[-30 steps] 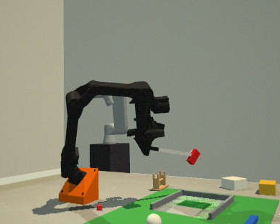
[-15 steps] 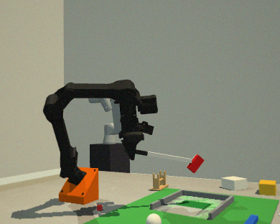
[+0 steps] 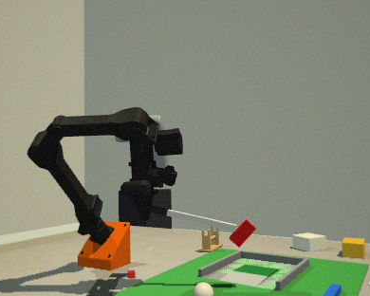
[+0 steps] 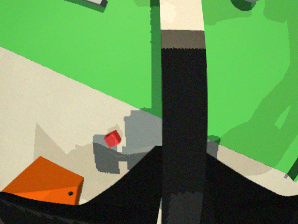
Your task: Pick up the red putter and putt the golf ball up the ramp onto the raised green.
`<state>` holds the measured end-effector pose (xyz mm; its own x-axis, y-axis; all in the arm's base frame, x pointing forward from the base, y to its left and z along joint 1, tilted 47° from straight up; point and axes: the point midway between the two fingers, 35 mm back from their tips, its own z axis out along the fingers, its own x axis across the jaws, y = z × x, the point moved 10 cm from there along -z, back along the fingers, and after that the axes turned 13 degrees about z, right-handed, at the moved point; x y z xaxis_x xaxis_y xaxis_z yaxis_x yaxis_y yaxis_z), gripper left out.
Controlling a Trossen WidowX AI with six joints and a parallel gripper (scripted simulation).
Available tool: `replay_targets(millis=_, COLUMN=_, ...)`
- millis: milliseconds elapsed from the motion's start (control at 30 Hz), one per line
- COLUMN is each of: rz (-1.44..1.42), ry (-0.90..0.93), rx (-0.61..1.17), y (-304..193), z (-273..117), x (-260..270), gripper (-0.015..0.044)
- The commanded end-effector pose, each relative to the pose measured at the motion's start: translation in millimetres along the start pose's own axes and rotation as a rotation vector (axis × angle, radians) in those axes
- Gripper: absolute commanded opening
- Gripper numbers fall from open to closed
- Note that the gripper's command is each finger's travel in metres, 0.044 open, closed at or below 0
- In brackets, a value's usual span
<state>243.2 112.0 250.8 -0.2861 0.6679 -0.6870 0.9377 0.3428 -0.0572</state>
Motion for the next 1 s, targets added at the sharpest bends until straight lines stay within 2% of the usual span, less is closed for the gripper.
replay_targets(millis=0, rz=0.103, ry=-0.016, rx=-0.001, y=-17.0, z=2.1, x=-19.1, gripper=0.0)
replay_targets(millis=400, rz=0.356, ry=-0.063, rx=0.01, y=-63.5, z=10.2, x=-58.0, gripper=0.0)
replay_targets(millis=633, rz=0.369, ry=-0.062, rx=0.011, y=-64.1, z=13.9, x=-58.8, gripper=0.0)
replay_targets(millis=967, rz=0.463, ry=-0.058, rx=0.013, y=-64.9, z=47.4, x=-61.7, gripper=0.0)
